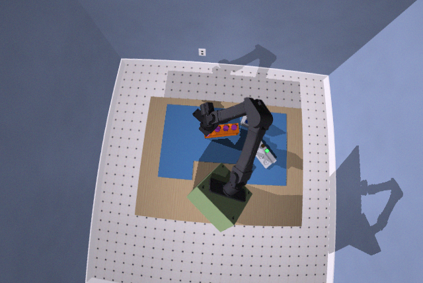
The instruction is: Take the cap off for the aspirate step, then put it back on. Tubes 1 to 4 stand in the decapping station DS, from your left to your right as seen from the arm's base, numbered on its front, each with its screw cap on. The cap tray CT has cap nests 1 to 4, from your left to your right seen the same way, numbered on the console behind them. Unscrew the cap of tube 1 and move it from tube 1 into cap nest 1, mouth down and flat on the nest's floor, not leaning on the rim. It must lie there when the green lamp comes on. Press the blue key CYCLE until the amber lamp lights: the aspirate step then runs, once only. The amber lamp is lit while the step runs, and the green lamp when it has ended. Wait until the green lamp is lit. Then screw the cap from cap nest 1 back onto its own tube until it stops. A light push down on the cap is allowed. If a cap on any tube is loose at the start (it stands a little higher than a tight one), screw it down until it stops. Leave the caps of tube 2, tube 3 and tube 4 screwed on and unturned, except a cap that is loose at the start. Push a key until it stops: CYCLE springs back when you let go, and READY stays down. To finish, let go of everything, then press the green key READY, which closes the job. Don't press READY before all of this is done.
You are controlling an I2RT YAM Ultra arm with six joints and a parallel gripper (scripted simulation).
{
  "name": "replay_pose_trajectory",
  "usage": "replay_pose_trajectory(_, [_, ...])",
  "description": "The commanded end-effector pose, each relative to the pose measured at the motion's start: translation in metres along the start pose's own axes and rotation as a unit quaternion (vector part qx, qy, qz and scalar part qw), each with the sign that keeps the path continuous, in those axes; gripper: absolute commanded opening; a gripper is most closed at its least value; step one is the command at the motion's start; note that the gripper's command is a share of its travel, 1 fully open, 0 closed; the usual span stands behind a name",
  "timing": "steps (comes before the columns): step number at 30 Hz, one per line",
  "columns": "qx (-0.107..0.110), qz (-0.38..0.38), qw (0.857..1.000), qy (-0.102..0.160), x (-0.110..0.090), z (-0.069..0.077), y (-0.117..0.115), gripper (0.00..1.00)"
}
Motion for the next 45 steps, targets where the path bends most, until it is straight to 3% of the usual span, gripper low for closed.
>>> replay_pose_trajectory(1, [0.000,0.000,1.000,-0.006,0.0026,0.0024,-0.0004,0.49])
replay_pose_trajectory(12, [0.000,0.000,1.000,-0.006,0.0026,0.0024,-0.0004,0.49])
replay_pose_trajectory(19, [0.001,-0.131,0.991,-0.006,0.0026,-0.0012,-0.0005,0.49])
replay_pose_trajectory(41, [0.001,-0.131,0.991,-0.006,0.0031,-0.0052,-0.0015,0.49])
replay_pose_trajectory(42, [0.001,-0.131,0.991,-0.006,0.0032,-0.0052,-0.0015,0.00])
replay_pose_trajectory(45, [0.001,-0.131,0.991,-0.006,0.0032,-0.0052,-0.0015,0.00])
Point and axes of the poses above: the point where the finger pads meet when closed, its own z axis back along the fingers, its own y axis across the jaws, x = y × z, the point moved 7 cm from there along z, back along the fingers, and after that the axes turned 4 degrees about z, right-handed, at the moved point
